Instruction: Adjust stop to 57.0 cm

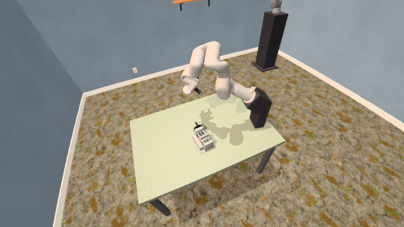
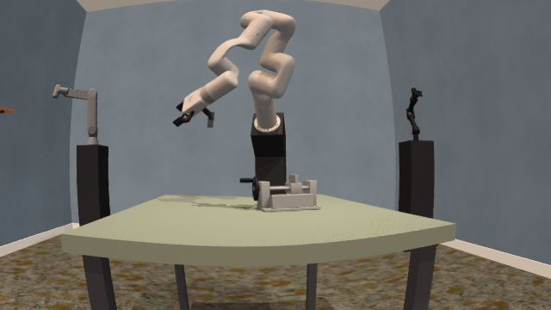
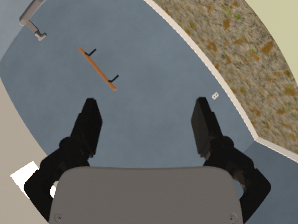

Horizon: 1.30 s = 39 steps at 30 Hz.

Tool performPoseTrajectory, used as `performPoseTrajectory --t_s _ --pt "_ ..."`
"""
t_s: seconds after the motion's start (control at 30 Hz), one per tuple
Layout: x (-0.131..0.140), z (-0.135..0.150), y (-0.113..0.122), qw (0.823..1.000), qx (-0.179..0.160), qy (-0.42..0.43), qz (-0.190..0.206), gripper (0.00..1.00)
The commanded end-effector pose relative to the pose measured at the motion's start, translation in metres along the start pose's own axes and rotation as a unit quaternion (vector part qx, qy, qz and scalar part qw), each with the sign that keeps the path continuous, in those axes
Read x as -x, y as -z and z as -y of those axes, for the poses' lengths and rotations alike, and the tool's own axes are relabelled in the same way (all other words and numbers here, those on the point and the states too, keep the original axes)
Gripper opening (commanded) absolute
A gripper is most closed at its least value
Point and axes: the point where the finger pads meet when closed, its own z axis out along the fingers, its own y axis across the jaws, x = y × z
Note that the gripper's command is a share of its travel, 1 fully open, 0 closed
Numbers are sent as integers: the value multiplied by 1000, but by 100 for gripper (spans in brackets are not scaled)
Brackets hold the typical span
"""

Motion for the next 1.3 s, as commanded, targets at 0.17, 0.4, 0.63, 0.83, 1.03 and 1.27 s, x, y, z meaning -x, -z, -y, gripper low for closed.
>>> performPoseTrajectory --t_s 0.17,0.4,0.63,0.83,1.03,1.27 --pt "1 0 0 1000 0 -1 1 100" --pt "1 0 0 1000 0 -1 1 100" --pt "1 0 0 1000 0 -1 1 100" --pt "1 0 0 1000 0 -1 1 100" --pt "1 0 0 1000 0 -1 1 100" --pt "4 -11 4 999 18 24 11 100"
